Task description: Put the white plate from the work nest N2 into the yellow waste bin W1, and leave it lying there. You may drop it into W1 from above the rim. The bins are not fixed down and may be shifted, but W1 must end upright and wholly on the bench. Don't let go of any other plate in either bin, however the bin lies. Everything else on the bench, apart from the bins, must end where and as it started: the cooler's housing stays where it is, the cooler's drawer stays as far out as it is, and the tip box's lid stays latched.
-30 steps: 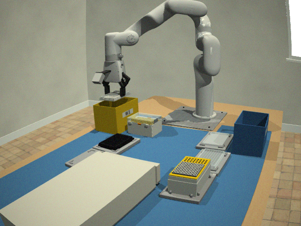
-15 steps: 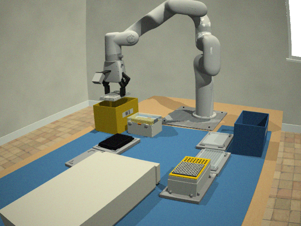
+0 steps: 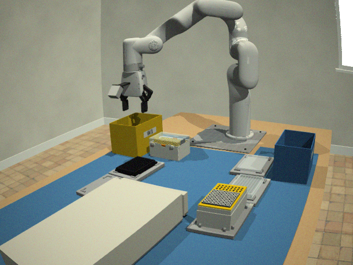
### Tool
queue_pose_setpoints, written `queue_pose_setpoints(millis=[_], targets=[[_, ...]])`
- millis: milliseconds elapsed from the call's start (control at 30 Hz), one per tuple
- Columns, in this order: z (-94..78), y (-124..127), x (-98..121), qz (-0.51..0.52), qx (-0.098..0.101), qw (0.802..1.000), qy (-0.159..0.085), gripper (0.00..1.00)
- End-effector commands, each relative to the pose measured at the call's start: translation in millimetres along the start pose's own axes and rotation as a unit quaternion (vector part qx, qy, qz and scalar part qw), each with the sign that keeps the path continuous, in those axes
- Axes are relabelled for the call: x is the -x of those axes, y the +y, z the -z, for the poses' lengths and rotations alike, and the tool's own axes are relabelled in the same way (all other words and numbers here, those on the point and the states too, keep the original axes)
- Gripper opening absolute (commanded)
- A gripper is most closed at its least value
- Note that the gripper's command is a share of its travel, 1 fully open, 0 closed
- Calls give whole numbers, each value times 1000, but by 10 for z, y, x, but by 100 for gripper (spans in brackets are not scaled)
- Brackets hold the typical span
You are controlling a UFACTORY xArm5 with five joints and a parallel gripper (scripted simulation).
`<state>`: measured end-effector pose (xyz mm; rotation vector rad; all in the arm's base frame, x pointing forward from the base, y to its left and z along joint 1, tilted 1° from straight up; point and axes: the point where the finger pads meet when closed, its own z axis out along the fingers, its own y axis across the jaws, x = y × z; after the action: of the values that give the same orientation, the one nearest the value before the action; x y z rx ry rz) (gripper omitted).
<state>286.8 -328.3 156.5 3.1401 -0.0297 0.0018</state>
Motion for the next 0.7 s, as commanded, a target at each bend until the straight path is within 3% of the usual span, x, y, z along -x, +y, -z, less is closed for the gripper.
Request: queue_pose_setpoints(millis=[0, 400, 667], targets=[[14, 8, -8, 0, 1, 1000, 1, 100], [14, 8, -8, 0, 1, 1000, 1, 100], [128, -346, -158, 0, 2, 1000, 2, 100]])
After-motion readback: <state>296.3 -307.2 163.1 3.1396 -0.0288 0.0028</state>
